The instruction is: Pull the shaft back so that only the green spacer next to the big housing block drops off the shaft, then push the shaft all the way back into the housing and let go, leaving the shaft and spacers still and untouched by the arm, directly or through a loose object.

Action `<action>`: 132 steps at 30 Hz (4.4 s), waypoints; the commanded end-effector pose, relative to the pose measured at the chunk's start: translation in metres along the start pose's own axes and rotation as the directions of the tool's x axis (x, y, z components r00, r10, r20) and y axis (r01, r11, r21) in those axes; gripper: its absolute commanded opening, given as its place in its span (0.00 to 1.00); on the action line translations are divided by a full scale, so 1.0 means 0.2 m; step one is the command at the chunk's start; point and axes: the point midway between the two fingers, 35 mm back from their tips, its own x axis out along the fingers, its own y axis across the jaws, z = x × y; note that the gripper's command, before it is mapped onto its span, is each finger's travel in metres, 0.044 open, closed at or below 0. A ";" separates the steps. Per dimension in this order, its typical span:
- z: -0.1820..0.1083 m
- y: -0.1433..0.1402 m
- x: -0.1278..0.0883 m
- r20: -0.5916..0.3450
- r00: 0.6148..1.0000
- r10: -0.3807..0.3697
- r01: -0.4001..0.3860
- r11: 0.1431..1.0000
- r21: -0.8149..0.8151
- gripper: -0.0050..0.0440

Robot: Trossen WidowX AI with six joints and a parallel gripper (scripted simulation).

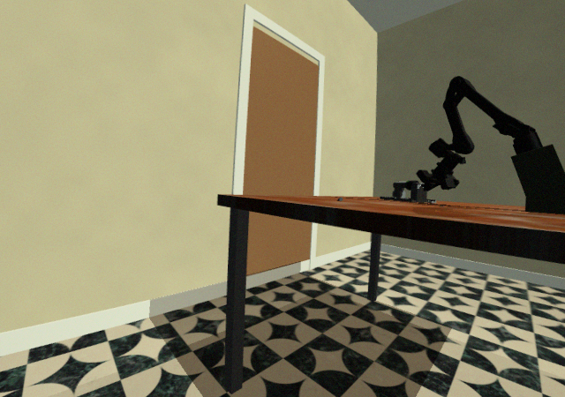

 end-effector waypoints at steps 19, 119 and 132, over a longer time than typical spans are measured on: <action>0.02 0.00 -0.02 0.001 1.000 0.000 0.000 1.000 0.000 0.10; 0.06 0.00 -0.06 0.001 1.000 0.000 0.000 1.000 0.000 0.10; 0.06 0.00 -0.07 0.001 1.000 0.000 0.000 1.000 0.000 0.10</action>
